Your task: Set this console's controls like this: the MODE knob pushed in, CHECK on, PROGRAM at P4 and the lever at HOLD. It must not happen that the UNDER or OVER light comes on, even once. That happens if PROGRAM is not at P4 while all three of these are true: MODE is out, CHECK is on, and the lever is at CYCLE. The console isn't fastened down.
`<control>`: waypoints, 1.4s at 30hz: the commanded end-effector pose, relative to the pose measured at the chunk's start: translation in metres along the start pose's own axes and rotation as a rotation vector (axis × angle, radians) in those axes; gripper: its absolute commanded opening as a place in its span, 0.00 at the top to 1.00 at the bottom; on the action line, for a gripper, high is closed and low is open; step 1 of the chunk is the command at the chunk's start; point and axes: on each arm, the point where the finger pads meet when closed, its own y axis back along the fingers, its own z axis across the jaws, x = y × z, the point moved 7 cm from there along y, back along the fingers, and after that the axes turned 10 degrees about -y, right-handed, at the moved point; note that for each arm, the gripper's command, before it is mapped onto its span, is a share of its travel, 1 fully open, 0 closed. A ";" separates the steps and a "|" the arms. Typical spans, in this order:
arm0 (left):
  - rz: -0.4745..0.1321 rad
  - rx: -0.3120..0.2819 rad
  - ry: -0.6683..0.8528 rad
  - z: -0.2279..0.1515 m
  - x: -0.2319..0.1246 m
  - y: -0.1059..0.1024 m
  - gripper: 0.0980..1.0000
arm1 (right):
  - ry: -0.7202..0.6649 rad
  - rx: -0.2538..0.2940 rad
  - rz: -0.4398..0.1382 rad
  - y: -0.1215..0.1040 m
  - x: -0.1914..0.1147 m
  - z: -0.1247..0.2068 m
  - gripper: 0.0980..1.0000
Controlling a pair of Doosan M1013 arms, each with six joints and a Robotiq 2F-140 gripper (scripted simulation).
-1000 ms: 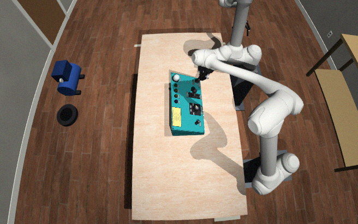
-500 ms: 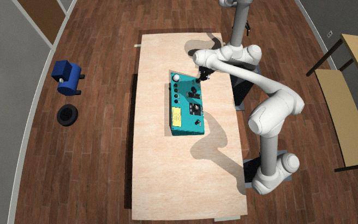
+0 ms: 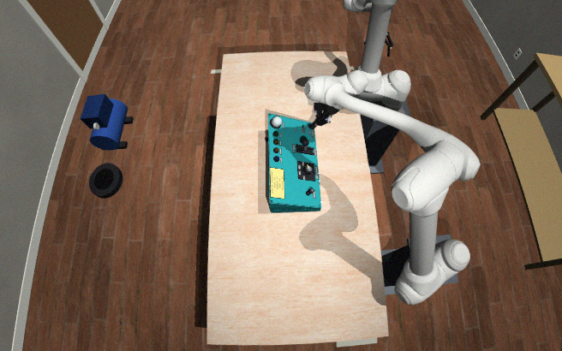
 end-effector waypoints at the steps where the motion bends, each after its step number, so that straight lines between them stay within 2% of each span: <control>1: 0.002 -0.001 0.001 0.000 0.001 0.021 1.00 | 0.000 0.000 0.001 0.000 0.000 0.000 0.00; 3: 0.002 -0.001 0.001 0.000 0.001 0.021 1.00 | 0.000 0.000 0.001 0.000 0.000 0.000 0.00; 12: 0.002 -0.001 0.001 0.000 0.001 0.075 1.00 | 0.000 0.000 0.001 0.000 0.000 0.000 0.00; 17: 0.002 -0.001 0.001 0.000 0.001 0.091 1.00 | 0.000 0.000 0.001 0.000 0.000 0.000 0.00; 24: 0.002 -0.001 0.001 -0.001 0.002 0.093 1.00 | 0.000 0.000 0.001 0.000 0.000 0.000 0.00; 26: 0.001 -0.002 0.000 -0.027 0.012 0.093 1.00 | 0.000 0.000 0.001 0.000 0.000 0.000 0.00; 28: 0.001 -0.002 0.000 -0.072 0.027 0.093 1.00 | 0.000 0.000 0.001 0.000 0.000 0.000 0.00; 33: 0.002 -0.001 0.000 -0.129 0.043 0.093 1.00 | 0.000 0.000 0.001 0.000 0.000 0.000 0.00; 42: 0.002 -0.001 0.000 -0.129 0.043 0.093 1.00 | 0.000 0.000 0.001 0.000 0.000 0.000 0.00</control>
